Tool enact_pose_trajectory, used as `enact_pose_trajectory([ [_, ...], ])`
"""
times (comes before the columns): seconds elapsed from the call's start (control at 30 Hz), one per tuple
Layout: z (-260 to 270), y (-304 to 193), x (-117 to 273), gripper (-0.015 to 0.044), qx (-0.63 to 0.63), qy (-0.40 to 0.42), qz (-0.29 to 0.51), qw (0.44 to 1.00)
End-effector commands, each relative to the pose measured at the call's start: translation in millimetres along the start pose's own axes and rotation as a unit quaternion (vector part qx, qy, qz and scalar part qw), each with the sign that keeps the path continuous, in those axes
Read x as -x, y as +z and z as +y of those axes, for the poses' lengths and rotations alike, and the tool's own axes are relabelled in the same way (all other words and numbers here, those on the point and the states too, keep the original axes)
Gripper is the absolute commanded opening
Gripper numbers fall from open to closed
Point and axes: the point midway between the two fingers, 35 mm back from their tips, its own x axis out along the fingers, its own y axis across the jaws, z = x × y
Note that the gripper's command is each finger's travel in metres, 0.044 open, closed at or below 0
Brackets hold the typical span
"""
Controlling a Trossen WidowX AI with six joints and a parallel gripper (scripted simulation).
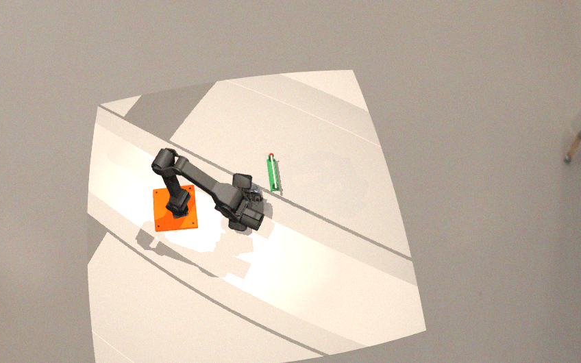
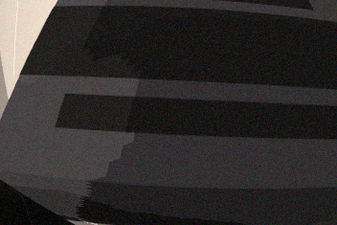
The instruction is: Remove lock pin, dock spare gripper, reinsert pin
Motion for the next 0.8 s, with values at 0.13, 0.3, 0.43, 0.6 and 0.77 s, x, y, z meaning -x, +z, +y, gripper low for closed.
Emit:
enact_pose_trajectory([
  [0.13, 6.6, -1.9, 1.1, 0.0, 0.086, 0.02, 0.003, 0.996],
  [0.3, 9.6, -4.0, 1.2, 0.0, 0.141, 0.031, 0.006, 0.99],
  [0.43, 12.0, -5.6, 1.3, 0.0, 0.184, 0.04, 0.006, 0.982],
  [0.6, 15.1, -7.6, 1.6, 0.0, 0.238, 0.051, 0.006, 0.97],
  [0.77, 18.2, -9.4, 1.9, 0.0, 0.291, 0.063, 0.004, 0.955],
])
